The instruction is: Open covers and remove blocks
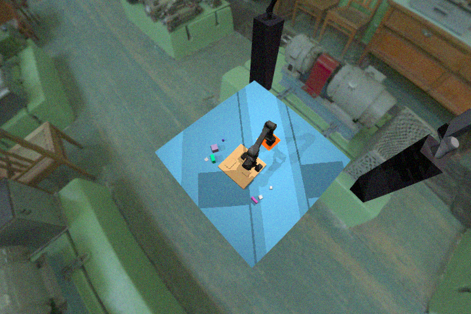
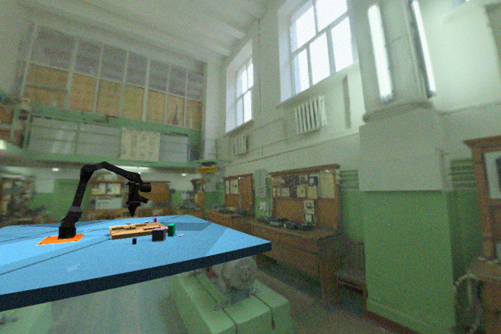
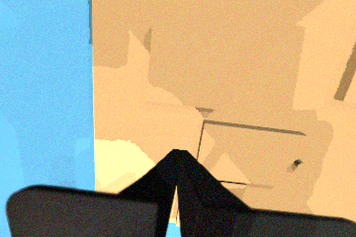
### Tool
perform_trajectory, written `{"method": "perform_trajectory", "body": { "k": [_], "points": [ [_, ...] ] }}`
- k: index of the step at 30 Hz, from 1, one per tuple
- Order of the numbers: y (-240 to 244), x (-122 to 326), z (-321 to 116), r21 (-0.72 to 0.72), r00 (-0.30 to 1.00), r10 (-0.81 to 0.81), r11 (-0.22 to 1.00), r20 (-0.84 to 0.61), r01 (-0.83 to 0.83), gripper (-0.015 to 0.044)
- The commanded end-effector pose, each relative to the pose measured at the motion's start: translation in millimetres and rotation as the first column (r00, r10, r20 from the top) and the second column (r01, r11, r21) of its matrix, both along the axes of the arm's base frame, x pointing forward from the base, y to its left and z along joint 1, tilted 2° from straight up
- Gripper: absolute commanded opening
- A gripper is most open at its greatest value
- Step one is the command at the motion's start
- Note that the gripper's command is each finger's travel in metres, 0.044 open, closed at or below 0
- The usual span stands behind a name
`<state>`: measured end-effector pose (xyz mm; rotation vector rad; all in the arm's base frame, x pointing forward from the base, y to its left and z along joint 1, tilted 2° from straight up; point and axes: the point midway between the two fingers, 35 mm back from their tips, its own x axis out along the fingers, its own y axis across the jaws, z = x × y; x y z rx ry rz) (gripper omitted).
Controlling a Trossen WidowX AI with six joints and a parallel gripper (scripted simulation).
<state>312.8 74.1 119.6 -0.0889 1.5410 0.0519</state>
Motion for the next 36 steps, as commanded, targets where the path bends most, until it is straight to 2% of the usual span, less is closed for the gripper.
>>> {"method": "perform_trajectory", "body": {
  "k": [1,36],
  "points": [
    [-0.2,1.1,0.1,-0.004,1.0,0.005,1.0,0.003,-0.005,0.0],
    [-0.7,3.7,-24.2,-0.004,1.0,0.005,1.0,0.003,-0.005,0.0]
  ]
}}
